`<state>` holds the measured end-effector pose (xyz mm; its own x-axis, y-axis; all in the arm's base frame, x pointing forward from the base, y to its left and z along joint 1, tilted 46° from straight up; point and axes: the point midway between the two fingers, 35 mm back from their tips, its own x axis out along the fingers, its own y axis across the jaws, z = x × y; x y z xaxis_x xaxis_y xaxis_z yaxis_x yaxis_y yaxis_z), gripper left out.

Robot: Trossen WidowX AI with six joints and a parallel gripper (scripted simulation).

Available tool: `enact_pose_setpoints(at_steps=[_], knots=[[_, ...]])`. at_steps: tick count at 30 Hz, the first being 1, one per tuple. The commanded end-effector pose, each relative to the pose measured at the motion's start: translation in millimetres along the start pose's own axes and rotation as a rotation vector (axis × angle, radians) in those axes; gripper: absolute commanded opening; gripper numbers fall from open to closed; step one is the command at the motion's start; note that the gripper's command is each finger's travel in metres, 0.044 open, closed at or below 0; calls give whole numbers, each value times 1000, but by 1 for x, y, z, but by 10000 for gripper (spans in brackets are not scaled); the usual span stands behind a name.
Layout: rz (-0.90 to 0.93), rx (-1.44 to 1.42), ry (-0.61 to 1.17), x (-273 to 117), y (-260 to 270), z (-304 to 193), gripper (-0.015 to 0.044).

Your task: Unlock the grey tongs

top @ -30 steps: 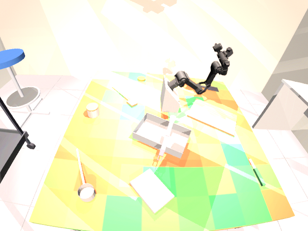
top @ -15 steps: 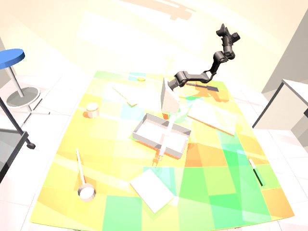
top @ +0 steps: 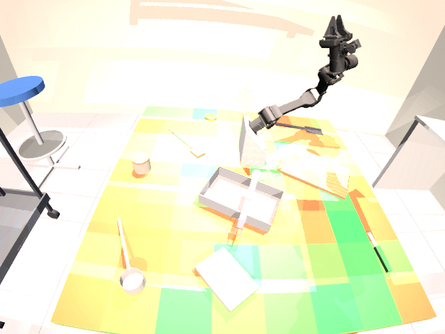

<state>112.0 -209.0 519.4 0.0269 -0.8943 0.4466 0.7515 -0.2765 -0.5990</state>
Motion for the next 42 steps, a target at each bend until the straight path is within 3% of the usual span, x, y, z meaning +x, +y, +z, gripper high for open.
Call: enact_pose_setpoints(at_steps=[1,10,19,31,42], knots=[[144,0,-77,4,49,22,260],[505,10,-167,-10,166,58,260],[927,14,-179,-70,294,77,260],[1515,-41,40,-211,426,59,260],[1977,-246,580,-375,481,-8,260]])
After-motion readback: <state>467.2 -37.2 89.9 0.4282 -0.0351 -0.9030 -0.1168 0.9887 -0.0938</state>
